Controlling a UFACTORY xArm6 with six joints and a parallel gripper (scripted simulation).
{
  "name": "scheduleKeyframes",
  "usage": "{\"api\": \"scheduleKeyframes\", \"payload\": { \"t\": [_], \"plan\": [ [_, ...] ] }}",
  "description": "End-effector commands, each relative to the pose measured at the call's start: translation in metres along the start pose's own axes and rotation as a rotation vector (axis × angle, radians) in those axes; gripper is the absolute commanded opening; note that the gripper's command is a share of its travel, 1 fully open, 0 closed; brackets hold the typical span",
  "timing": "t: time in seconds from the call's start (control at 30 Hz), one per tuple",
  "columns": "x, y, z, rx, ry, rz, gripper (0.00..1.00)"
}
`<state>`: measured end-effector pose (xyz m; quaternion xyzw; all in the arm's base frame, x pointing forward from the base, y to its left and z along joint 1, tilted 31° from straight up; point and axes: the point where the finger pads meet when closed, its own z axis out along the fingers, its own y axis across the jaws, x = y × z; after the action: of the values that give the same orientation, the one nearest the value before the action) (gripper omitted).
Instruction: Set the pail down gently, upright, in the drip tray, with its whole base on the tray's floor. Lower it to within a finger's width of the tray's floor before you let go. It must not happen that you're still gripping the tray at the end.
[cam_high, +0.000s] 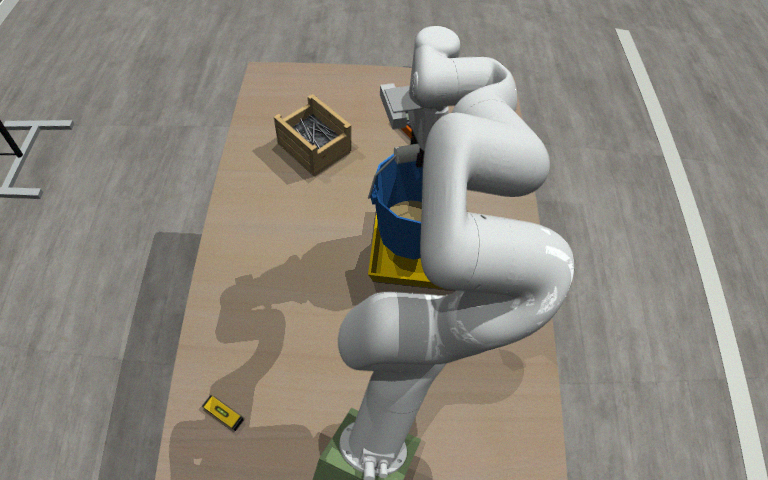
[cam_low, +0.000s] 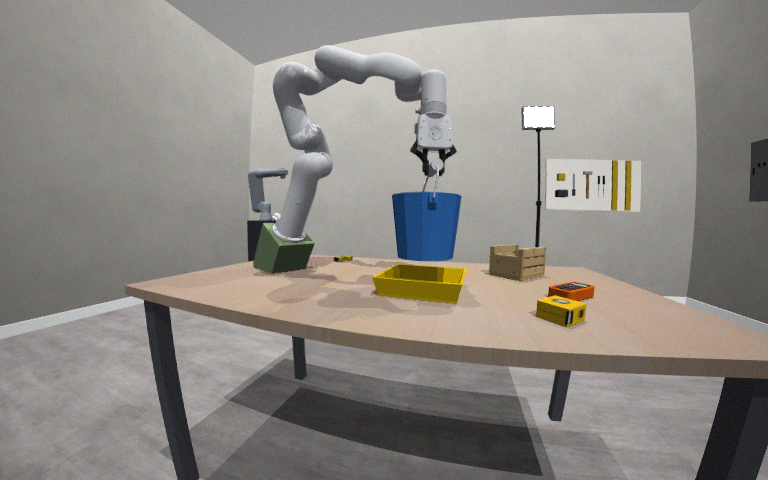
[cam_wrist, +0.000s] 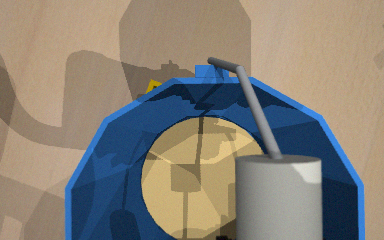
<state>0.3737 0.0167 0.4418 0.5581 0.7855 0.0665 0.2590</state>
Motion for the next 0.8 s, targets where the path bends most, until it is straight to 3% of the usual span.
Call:
{"api": "scheduleKeyframes", "payload": {
  "t": [0.0,0.77],
  "plan": [
    [-0.006,0.000,-0.002,-0.004,0.000,0.001,0.00],
    [-0.020,-0.003,-0.002,-0.004,-0.001,0.001,0.00]
  ]
}}
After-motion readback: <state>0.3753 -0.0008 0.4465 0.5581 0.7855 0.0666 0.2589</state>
